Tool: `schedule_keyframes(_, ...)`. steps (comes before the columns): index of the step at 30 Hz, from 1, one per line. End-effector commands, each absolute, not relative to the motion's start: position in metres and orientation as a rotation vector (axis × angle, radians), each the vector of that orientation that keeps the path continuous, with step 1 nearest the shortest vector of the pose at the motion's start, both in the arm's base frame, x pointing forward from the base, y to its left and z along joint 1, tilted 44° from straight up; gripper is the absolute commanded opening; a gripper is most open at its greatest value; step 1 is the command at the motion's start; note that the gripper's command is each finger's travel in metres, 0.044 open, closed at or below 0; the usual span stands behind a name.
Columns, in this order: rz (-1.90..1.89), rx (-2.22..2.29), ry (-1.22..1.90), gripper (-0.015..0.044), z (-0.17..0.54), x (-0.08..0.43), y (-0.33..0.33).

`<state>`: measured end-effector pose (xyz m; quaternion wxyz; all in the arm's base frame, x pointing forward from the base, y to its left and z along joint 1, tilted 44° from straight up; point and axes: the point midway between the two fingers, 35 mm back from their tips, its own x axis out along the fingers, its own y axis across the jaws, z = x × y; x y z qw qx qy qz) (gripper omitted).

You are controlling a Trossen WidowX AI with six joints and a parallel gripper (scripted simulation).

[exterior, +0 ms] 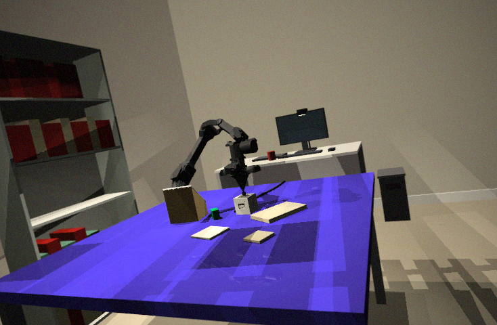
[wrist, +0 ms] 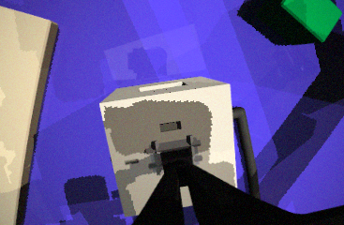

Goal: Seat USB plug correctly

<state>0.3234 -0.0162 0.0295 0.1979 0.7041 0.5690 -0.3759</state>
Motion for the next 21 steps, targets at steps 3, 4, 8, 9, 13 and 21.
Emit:
schedule_keyframes(3, -1.054, 1.974, 1.592, 0.0, 0.0283, 0.3235, -0.0155)
schedule_keyframes(4, -1.054, 1.974, 1.592, 0.0, 0.0282, 0.3235, -0.0154)
schedule_keyframes(8, -1.054, 1.974, 1.593, 0.0, 0.0279, 0.3235, -0.015)
schedule_keyframes(9, -1.054, 1.974, 1.593, 0.0, 0.0278, 0.3236, -0.015)
schedule_keyframes(13, -1.054, 1.974, 1.593, 0.0, 0.0275, 0.3236, -0.0146)
schedule_keyframes(21, -1.054, 1.974, 1.593, 0.0, 0.0268, 0.3237, -0.014)
